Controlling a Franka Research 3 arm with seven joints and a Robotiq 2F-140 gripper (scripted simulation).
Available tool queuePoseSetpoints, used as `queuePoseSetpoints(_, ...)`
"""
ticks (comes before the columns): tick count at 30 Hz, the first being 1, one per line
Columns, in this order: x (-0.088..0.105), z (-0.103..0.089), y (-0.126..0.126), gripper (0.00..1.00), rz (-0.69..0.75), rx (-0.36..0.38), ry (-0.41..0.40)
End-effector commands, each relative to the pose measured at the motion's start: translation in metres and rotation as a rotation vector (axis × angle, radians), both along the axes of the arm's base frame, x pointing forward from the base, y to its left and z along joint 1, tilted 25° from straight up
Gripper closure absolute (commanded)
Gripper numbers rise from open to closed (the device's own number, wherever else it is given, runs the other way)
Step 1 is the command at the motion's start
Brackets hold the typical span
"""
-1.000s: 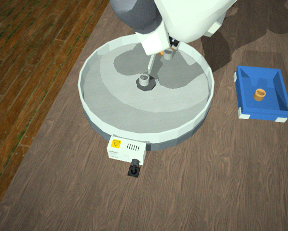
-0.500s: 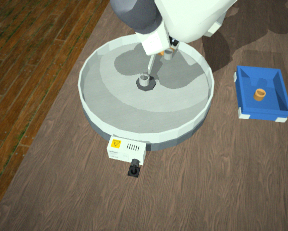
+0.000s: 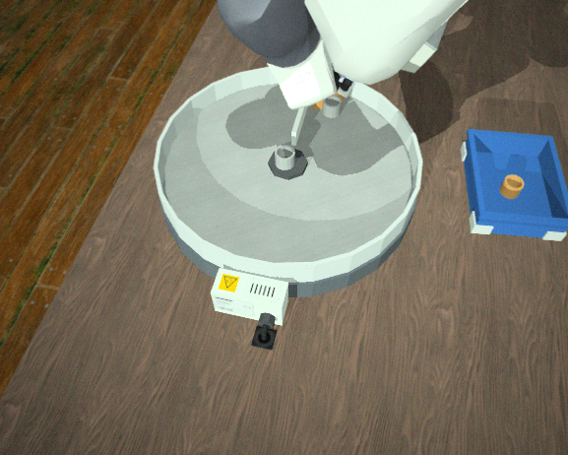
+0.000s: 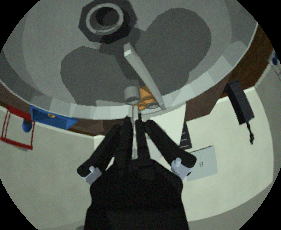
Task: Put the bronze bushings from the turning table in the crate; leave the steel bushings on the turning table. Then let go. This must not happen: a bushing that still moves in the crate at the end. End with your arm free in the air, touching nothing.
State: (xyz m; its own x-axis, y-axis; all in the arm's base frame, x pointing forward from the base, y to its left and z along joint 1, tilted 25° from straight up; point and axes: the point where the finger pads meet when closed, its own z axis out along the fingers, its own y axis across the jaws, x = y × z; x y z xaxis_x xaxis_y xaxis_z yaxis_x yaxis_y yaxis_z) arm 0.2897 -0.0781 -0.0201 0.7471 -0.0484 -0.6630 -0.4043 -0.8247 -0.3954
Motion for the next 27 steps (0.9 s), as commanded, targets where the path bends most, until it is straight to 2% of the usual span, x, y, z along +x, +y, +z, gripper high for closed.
queuePoseSetpoints(1,0.001,-0.001,-0.001,1.00,0.001,-0.001,-0.004)
queuePoseSetpoints(21,0.001,-0.001,-0.001,1.00,0.001,-0.001,-0.004)
queuePoseSetpoints(27,0.000,0.009,-0.006,1.00,0.001,-0.001,-0.004)
